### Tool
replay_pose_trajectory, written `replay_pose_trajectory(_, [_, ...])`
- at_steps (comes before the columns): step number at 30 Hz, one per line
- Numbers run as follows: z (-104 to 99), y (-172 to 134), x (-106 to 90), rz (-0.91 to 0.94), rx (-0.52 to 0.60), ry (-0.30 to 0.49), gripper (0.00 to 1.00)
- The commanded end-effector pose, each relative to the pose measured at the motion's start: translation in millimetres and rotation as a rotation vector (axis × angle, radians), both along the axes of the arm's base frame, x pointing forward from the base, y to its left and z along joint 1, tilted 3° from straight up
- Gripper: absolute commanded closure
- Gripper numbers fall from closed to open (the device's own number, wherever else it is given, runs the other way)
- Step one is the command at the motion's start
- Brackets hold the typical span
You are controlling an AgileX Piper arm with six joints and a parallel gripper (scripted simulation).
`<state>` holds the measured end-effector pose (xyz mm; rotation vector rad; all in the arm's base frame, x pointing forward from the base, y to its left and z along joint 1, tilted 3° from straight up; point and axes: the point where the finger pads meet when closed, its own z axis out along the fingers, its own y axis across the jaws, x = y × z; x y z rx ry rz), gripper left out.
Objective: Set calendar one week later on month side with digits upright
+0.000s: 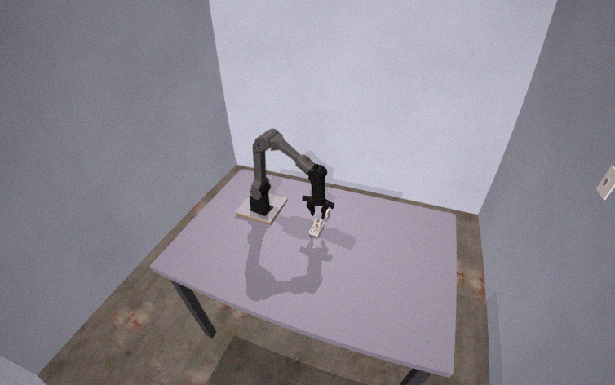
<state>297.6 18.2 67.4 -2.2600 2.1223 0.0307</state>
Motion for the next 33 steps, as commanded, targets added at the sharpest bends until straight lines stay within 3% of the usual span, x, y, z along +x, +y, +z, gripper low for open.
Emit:
replay_pose_trajectory(1, [-4, 1, -0.7, 0.001, 0.001, 0.003, 0.38])
replay_pose_trajectory(18, [-22, 1, -0.5, 0.001, 0.001, 0.003, 0.38])
replay_pose_trajectory(33, [-24, 1, -0.2, 0.001, 0.001, 0.001, 0.38])
